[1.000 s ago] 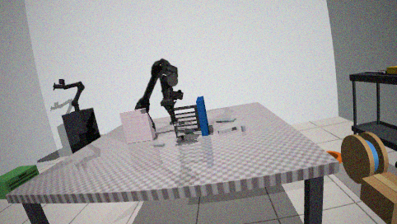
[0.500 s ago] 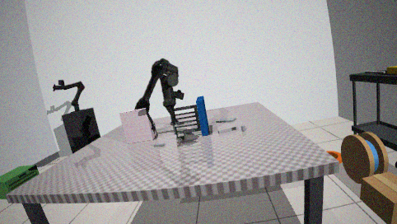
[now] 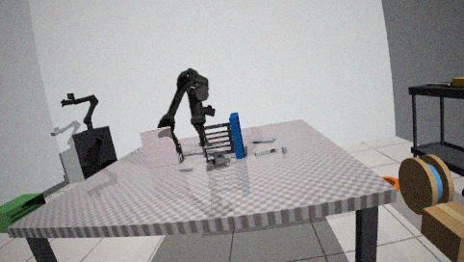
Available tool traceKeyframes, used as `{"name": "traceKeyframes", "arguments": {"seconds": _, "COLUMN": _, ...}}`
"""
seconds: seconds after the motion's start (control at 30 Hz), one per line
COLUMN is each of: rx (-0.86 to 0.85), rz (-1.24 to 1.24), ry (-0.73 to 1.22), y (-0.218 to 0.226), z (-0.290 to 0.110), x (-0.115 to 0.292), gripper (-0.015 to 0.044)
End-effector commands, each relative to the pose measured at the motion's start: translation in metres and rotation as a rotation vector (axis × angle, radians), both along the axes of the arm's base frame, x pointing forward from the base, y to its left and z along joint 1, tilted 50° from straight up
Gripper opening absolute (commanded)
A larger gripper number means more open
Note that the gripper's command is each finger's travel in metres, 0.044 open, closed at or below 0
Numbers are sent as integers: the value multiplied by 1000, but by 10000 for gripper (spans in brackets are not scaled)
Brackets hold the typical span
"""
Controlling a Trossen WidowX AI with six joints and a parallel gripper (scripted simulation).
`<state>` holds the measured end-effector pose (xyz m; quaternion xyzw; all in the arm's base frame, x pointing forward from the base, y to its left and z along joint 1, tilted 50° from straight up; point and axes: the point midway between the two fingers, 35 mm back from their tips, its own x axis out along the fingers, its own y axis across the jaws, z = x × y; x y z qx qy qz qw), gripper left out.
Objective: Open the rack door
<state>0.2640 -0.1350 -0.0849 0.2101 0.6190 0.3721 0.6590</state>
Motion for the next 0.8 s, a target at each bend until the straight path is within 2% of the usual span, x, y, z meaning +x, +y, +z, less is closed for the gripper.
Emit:
{"name": "traceKeyframes", "arguments": {"seconds": 0.0, "rx": 1, "rz": 4, "ry": -5, "y": 0, "z": 0, "x": 0, "gripper": 298}}
{"name": "traceKeyframes", "arguments": {"seconds": 0.77, "rx": -1, "rz": 4, "ry": -4, "y": -23, "z": 18, "x": 3, "gripper": 298}}
